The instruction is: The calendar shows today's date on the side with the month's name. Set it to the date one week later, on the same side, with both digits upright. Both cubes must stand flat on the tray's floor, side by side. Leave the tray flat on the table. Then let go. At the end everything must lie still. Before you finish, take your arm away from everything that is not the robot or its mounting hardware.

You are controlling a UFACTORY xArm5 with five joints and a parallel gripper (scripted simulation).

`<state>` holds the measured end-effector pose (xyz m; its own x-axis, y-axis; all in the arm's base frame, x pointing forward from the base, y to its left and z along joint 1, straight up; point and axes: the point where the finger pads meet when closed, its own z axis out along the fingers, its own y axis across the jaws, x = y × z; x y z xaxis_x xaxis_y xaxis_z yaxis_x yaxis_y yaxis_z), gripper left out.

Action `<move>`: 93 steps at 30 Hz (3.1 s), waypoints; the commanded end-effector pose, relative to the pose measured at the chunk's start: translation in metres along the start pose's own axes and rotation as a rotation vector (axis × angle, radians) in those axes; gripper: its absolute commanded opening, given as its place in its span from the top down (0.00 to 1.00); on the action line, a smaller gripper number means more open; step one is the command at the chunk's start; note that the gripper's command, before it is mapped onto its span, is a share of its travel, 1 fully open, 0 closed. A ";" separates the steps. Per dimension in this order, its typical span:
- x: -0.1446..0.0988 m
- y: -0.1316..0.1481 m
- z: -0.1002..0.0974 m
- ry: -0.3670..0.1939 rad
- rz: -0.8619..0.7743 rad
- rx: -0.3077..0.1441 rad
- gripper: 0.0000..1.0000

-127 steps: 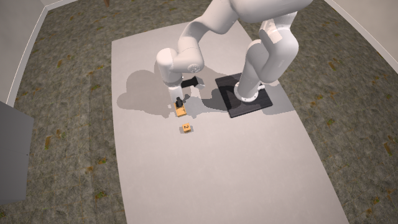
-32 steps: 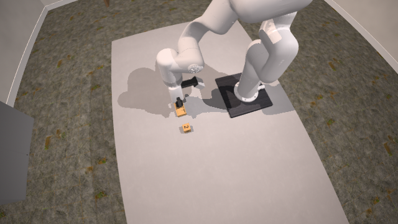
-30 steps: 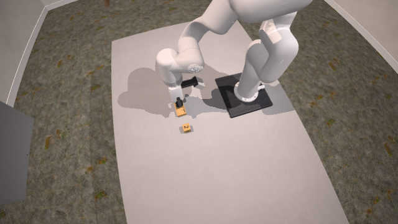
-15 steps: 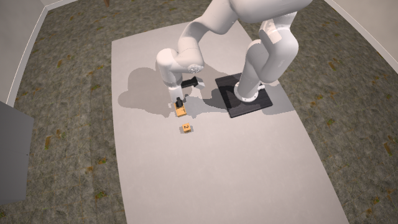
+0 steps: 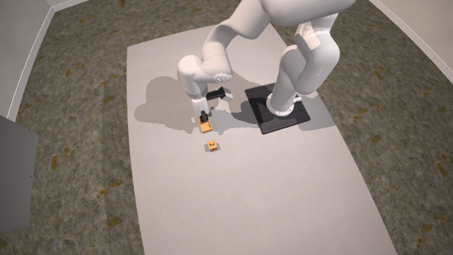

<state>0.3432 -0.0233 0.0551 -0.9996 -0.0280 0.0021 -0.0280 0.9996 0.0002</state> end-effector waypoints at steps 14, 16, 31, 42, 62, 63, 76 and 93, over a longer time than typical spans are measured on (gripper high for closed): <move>-0.001 0.000 -0.001 -0.003 0.000 0.000 0.51; -0.001 0.000 -0.001 -0.003 0.000 0.000 0.51; -0.001 0.000 -0.001 -0.003 0.000 0.000 0.51; -0.001 0.000 -0.001 -0.003 0.000 0.000 0.51; -0.001 0.000 -0.001 -0.003 0.000 0.000 0.51; -0.001 0.000 -0.001 -0.003 0.000 0.000 0.51; -0.001 0.000 0.005 -0.003 0.000 0.000 0.51; -0.001 0.000 0.026 -0.003 0.000 0.000 0.51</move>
<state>0.3425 -0.0233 0.0321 -0.9996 -0.0280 0.0027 -0.0280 0.9996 0.0002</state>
